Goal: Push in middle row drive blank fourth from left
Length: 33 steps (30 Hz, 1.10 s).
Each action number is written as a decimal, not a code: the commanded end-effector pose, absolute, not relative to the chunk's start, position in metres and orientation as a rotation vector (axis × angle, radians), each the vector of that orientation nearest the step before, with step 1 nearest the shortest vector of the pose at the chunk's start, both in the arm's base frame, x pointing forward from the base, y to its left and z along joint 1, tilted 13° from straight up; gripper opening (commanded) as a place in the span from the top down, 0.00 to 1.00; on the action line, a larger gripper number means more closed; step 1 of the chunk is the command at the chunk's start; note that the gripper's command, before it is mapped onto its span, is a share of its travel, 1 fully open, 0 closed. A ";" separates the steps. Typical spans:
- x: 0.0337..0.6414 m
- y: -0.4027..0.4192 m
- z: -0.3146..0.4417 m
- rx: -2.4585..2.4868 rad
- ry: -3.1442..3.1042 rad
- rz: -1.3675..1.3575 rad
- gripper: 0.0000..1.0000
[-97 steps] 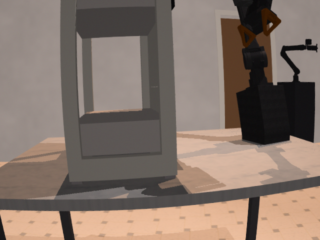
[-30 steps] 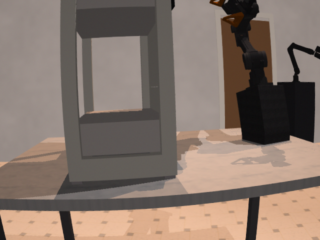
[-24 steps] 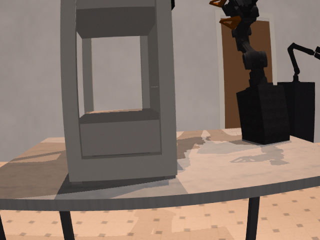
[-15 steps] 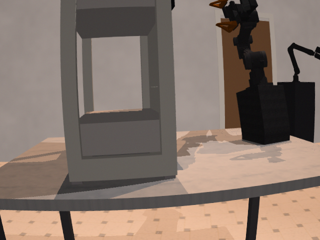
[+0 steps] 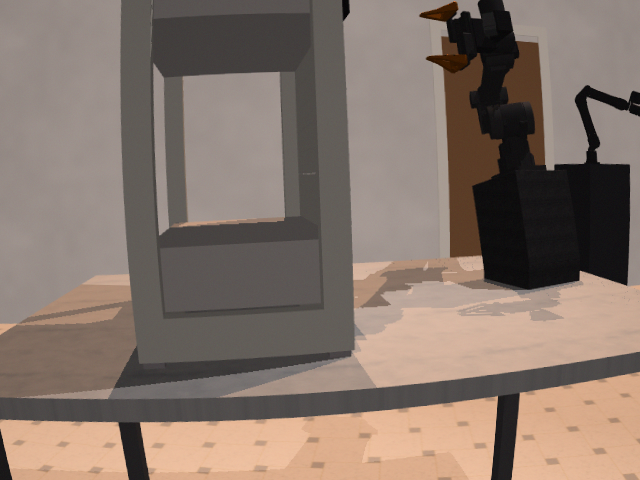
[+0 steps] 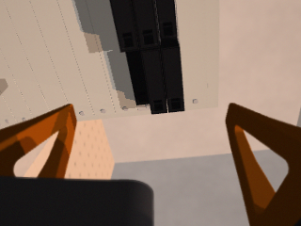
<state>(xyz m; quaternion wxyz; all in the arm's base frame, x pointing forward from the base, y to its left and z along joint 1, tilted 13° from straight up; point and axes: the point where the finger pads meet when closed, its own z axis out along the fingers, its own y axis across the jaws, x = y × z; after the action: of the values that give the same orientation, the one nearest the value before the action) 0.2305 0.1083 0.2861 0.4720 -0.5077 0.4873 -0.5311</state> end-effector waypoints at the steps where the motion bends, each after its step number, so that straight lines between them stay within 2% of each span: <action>1: 0.230 0.099 0.284 -1.260 1.161 -1.378 0.00; 33: 0.226 0.087 0.280 -1.283 1.145 -1.459 0.00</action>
<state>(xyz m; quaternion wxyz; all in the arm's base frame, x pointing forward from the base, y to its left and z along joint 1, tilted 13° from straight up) 0.2252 0.0916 0.2821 0.4317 -0.5198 0.4546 -0.5803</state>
